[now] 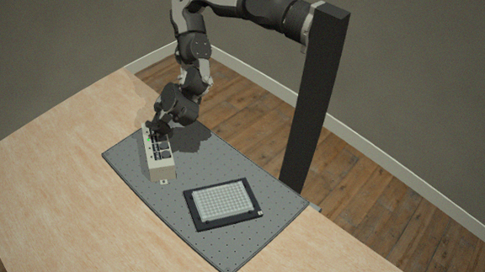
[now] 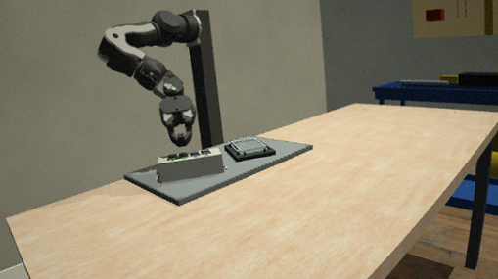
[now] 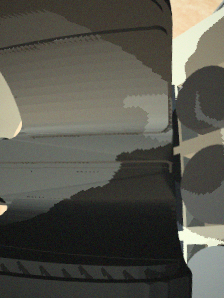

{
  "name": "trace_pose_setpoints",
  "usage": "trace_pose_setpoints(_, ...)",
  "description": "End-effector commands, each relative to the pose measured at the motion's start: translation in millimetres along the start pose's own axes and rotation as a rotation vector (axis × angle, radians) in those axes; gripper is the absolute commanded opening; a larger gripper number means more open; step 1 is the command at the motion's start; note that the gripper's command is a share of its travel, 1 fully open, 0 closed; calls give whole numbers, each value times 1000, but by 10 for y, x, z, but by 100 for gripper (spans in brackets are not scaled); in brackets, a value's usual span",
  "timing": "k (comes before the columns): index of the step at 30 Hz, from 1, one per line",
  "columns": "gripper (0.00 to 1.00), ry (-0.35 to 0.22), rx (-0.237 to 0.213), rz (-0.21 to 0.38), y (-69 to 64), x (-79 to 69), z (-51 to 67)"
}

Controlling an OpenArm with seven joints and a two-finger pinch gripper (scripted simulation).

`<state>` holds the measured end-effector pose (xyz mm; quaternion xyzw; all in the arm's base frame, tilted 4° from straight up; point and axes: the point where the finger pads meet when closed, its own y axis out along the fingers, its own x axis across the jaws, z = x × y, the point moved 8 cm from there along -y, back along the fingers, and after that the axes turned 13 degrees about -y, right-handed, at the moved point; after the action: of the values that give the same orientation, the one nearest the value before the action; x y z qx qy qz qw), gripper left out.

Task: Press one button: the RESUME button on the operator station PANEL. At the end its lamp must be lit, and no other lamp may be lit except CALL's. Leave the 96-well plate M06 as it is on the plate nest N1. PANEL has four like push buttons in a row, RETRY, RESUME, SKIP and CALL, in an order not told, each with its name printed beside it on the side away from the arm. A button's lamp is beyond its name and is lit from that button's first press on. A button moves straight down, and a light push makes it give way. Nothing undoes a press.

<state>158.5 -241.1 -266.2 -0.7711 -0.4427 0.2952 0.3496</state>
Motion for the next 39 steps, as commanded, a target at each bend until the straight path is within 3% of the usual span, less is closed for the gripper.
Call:
trace_pose_setpoints(1,0,-3,9,11,3,-5,7)
trace_pose_setpoints(39,0,-3,7,-1,20,10,20)
